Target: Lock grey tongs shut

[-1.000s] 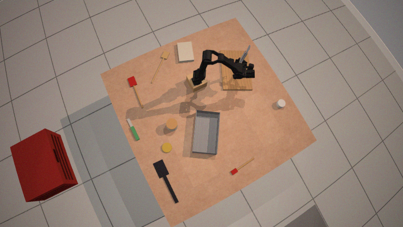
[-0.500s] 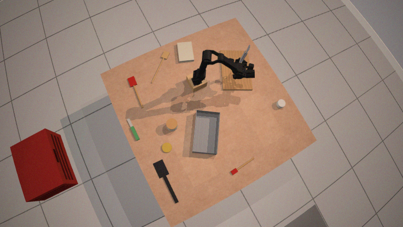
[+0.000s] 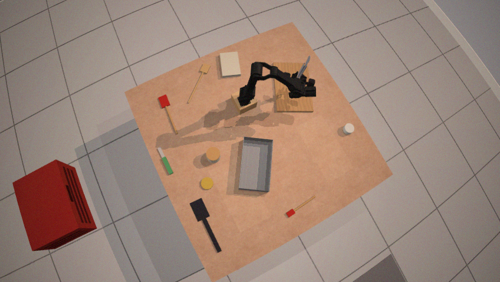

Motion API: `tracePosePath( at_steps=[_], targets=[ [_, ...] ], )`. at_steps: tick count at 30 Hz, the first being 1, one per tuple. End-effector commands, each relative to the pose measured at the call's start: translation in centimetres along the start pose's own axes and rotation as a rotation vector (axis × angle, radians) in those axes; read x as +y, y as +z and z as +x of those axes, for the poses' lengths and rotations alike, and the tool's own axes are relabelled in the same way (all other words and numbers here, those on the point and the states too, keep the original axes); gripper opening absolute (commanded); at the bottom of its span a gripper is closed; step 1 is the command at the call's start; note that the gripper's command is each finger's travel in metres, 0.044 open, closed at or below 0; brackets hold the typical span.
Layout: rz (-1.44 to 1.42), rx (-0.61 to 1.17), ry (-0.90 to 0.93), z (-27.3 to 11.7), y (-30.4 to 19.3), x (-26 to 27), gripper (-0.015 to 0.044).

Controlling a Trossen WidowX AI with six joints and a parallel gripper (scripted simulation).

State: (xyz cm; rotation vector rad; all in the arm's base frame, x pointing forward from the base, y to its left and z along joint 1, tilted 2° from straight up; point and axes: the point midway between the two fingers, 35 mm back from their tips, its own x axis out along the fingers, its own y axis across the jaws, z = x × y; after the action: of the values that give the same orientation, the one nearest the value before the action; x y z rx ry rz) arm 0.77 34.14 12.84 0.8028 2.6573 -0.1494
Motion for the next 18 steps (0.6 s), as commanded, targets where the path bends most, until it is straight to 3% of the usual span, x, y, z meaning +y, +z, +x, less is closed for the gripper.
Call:
tracePosePath(
  at_steps=[1, 18],
  targets=[
    [0.0, -0.018, -0.004, 0.2, -0.1, 0.1, -0.015],
    [0.084, -0.508, -0.048, 3.9, 2.3, 0.4, -0.015]
  ],
)
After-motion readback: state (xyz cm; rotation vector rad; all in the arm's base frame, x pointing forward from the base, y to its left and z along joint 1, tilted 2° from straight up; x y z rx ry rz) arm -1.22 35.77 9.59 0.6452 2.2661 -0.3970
